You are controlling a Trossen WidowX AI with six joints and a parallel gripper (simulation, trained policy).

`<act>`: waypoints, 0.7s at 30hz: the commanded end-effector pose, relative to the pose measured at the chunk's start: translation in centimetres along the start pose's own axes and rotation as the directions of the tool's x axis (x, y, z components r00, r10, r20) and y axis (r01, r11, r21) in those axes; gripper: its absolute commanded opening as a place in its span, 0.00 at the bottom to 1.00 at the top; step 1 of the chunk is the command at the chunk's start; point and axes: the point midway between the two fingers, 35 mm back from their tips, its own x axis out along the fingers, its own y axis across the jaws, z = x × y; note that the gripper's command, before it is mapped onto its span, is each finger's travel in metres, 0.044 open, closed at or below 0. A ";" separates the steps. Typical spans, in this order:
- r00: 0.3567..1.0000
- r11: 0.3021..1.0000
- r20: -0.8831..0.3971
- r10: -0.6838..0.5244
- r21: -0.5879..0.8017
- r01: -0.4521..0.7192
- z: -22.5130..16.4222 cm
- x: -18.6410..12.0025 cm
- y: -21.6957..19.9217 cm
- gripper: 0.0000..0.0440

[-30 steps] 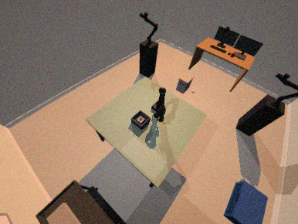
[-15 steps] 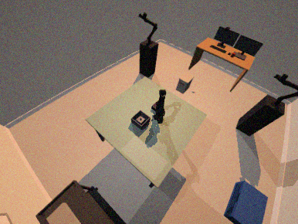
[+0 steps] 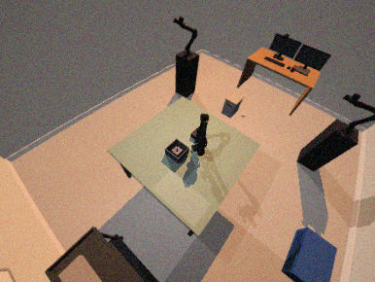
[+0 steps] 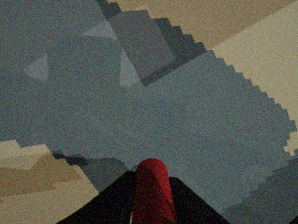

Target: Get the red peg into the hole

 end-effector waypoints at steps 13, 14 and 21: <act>0.988 0.995 0.137 0.068 0.068 -0.078 5.5 -7.7 0.2 0.00; 0.987 0.994 0.145 0.069 0.079 -0.081 5.9 -8.2 0.1 0.00; 0.980 0.981 0.187 0.065 0.167 -0.097 9.0 -9.6 -0.7 0.00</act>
